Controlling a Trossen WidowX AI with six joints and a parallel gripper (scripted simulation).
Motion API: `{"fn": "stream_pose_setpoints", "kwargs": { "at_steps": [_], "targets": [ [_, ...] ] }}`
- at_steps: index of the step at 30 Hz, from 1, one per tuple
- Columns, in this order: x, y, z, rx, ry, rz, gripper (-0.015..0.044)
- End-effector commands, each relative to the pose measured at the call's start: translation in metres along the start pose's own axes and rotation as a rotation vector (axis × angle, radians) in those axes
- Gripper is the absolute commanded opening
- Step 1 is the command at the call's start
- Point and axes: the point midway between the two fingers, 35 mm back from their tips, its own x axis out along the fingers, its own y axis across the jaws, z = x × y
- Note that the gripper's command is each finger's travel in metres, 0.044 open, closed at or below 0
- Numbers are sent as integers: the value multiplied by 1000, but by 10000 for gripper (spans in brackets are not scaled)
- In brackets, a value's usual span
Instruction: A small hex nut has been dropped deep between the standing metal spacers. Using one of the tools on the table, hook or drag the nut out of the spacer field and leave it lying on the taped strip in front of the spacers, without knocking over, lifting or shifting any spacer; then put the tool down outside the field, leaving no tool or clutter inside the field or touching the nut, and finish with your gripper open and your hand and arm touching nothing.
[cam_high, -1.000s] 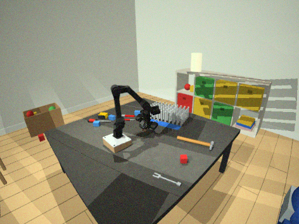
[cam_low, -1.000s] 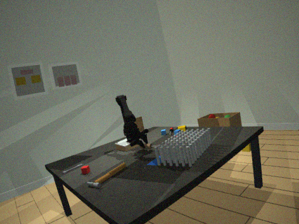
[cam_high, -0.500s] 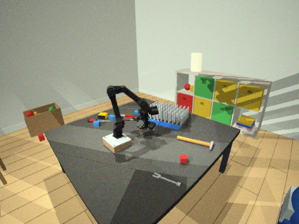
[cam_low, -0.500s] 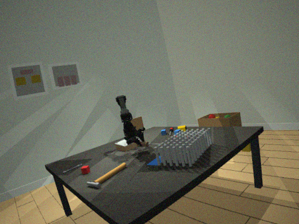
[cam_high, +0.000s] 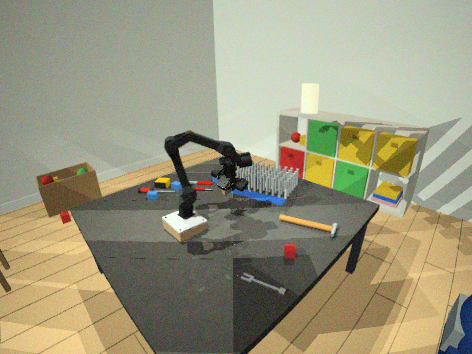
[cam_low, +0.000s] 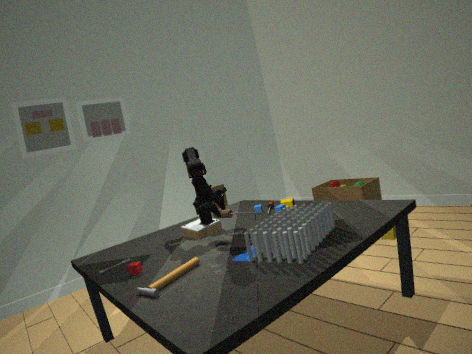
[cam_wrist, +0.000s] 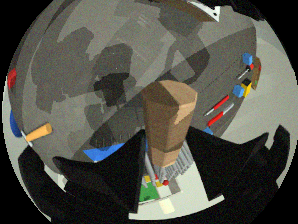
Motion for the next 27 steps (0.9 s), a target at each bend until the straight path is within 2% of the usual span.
{"fn": "stream_pose_setpoints", "kwargs": {
  "at_steps": [1,6,7,8,27],
  "targets": [
    [-24,-8,-10,0,12,2,0],
    [-43,-17,-14,0,12,2,0],
    [-27,-9,-9,-5,1,2,0],
    [-28,-8,-9,-20,-1,6,0],
    [-53,48,-19,-605,-144,112,0]
  ]
}}
